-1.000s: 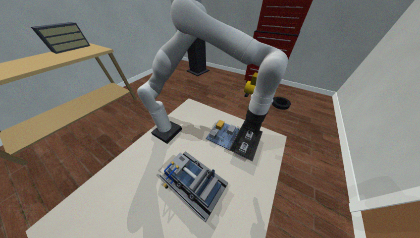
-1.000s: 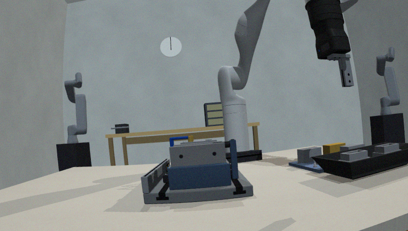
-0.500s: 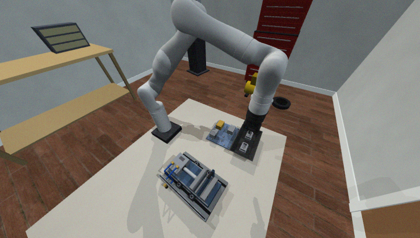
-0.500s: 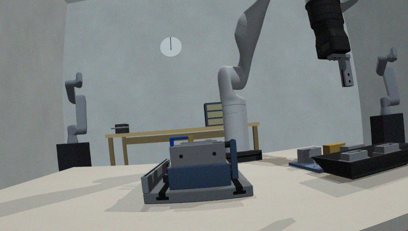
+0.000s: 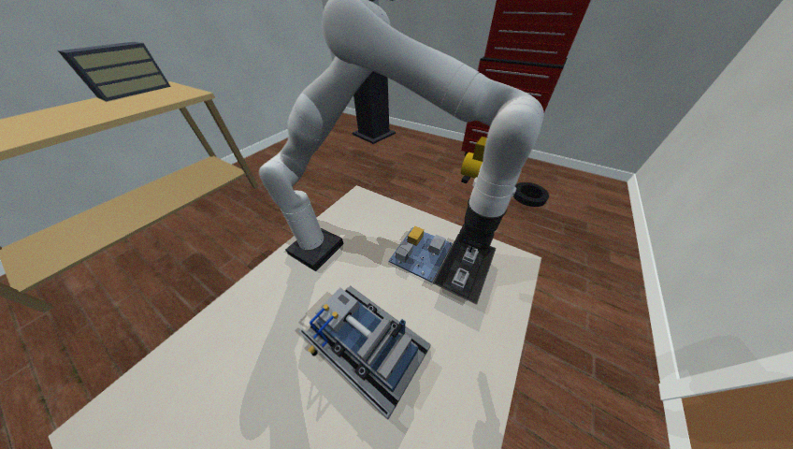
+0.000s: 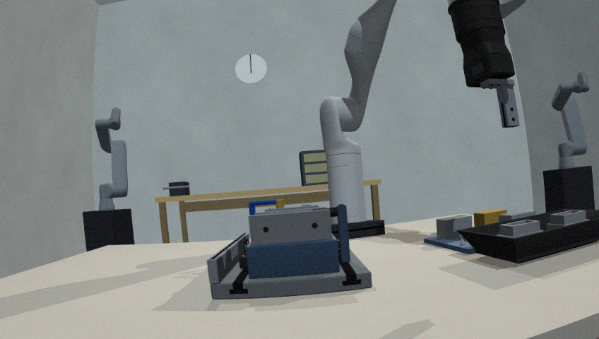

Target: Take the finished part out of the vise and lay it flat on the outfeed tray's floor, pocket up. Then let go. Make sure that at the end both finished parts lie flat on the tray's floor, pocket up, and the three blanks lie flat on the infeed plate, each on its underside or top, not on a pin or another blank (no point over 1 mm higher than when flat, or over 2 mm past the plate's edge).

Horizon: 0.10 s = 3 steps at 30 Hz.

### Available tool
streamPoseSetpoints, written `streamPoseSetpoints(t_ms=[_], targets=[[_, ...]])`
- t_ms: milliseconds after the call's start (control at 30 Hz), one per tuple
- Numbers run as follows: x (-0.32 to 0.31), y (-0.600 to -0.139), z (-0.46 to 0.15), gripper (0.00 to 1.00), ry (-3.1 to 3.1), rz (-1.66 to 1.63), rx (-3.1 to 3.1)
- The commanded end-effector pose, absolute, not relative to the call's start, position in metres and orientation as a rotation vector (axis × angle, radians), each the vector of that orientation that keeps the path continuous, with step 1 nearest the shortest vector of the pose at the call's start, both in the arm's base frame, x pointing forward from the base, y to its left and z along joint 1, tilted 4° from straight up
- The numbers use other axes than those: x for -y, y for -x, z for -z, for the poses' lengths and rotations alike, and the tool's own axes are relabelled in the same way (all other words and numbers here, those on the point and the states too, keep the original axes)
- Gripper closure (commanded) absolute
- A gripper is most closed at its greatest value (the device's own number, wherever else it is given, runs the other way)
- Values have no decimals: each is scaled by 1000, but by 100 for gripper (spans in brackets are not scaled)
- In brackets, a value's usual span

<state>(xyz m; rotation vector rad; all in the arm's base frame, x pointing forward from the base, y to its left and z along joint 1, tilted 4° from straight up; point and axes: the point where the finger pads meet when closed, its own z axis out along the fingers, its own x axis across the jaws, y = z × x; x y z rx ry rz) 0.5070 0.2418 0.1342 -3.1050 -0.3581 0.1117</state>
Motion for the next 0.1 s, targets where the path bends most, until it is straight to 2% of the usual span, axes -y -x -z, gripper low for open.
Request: streamPoseSetpoints(t_ms=[0, 67], targets=[[-242, -508, -135, 100, 3104, -108, 358], [-242, -508, -135, 100, 3104, -108, 358]])
